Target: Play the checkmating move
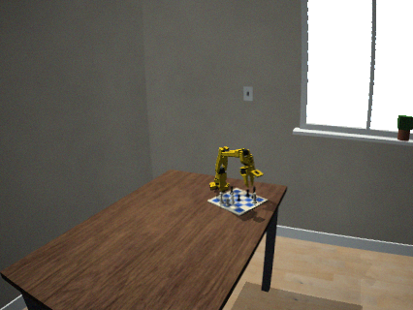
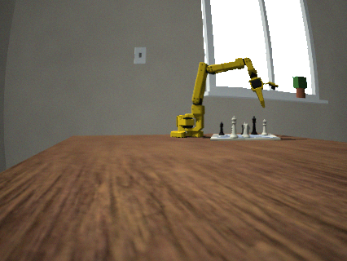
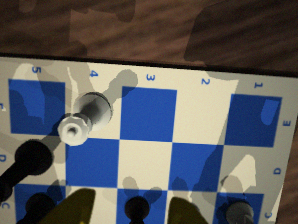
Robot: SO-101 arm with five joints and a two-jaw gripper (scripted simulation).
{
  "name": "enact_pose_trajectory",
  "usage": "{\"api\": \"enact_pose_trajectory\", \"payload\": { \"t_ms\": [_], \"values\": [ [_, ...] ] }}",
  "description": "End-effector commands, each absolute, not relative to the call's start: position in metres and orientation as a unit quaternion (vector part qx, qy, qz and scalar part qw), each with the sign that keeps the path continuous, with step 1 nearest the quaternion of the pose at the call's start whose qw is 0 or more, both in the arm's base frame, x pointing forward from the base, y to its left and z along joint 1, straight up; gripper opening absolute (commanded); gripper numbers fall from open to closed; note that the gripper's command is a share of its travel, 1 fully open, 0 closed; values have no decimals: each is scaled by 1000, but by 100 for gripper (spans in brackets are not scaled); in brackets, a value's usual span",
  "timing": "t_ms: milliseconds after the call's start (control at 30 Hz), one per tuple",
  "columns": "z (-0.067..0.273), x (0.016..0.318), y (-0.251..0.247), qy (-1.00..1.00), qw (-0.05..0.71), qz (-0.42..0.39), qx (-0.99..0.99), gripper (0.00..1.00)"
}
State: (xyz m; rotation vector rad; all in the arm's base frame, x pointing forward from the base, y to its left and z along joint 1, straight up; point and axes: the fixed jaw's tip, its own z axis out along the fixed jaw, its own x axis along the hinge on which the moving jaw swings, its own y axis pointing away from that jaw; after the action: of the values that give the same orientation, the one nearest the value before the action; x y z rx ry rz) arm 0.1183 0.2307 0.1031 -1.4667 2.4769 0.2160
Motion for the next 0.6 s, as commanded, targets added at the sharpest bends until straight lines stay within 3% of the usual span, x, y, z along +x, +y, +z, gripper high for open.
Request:
{"api": "enact_pose_trajectory", "payload": {
  "t_ms": [0,367,567],
  "values": [
    [104,137,215,875,128,68,-462,15],
    [107,201,139,948,139,40,-283,20],
    [107,218,98,970,141,27,-196,23]
  ]
}}
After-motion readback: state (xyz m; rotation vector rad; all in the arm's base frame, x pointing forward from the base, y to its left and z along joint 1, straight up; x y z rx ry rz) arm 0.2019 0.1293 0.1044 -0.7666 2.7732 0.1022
